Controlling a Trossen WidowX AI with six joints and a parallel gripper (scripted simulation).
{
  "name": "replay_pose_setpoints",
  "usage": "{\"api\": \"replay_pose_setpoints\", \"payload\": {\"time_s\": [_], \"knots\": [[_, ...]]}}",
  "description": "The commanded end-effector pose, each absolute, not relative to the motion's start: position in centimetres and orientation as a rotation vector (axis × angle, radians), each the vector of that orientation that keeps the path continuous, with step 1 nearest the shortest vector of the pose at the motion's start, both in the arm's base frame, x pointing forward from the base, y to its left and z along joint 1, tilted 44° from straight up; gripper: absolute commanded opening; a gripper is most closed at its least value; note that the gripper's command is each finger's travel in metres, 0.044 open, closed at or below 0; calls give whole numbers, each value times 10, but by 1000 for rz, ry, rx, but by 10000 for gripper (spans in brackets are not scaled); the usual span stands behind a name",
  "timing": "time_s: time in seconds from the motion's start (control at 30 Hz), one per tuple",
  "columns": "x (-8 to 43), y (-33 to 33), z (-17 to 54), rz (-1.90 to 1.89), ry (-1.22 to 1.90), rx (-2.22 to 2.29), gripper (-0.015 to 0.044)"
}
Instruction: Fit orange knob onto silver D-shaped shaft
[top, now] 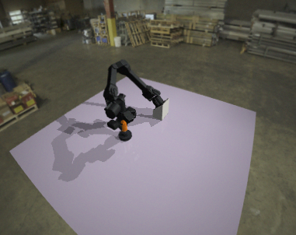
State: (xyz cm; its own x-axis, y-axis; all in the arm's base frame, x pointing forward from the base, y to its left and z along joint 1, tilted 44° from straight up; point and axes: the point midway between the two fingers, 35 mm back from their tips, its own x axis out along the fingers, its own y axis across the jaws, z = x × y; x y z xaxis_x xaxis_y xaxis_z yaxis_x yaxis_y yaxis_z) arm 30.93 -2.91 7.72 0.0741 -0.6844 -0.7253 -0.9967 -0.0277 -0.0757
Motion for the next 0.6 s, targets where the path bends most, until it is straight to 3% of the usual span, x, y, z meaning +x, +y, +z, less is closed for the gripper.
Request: {"api": "replay_pose_setpoints", "payload": {"time_s": [0.0,0.57], "knots": [[310,-29,78,686,1664,-1775,0],[308,-30,75,686,1664,-1775,0]]}}
